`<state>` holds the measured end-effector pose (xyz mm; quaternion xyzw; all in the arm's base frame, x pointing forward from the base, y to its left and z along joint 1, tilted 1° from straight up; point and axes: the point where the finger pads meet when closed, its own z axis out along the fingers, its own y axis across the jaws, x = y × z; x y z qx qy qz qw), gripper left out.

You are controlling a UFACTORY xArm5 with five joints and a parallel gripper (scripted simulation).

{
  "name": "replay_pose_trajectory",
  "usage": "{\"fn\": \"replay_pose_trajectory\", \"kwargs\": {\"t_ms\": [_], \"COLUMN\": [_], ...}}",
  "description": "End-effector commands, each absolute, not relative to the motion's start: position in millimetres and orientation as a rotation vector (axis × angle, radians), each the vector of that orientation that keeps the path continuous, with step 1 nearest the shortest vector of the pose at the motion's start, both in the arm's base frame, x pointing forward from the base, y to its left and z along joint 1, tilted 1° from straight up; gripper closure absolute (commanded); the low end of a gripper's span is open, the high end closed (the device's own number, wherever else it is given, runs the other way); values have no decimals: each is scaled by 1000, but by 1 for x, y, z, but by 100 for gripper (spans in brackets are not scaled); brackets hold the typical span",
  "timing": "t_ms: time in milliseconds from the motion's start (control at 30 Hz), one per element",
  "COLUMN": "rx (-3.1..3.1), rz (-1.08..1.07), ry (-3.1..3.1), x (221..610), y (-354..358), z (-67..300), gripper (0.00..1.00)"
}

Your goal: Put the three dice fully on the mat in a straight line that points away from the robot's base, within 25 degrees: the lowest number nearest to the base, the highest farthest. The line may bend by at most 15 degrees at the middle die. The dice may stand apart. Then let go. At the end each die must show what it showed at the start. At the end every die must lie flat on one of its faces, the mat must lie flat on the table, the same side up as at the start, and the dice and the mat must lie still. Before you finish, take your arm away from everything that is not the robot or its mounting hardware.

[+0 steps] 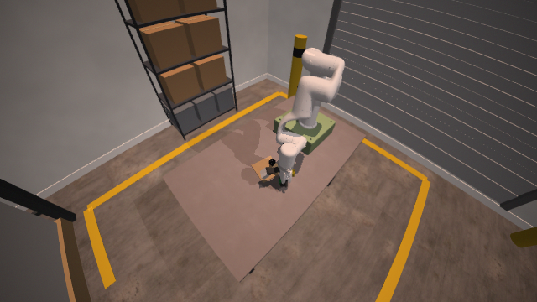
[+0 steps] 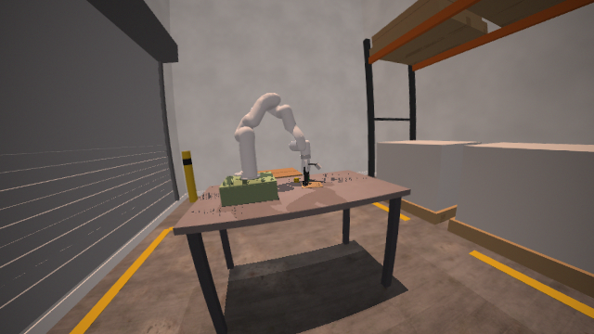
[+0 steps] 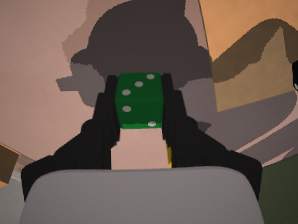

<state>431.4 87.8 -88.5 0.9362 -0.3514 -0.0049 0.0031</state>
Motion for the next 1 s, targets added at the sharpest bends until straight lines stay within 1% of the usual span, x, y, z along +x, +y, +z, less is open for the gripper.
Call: {"fn": "replay_pose_trajectory", "kwargs": {"t_ms": [0, 367, 500, 633, 867, 933, 967], "rx": [2937, 2937, 2937, 2937, 2937, 2937, 2937], "rz": [-11, -11, -11, -11, -11, -11, -11], "ry": [-1102, -1102, -1102, -1102, -1102, -1102, -1102], "x": [433, 433, 433, 433, 434, 434, 434], "y": [88, 88, 88, 88, 88, 88, 88], "z": [-87, -87, -81, -61, -10, -10, -4], "gripper": [73, 73, 73, 73, 73, 73, 73]}}
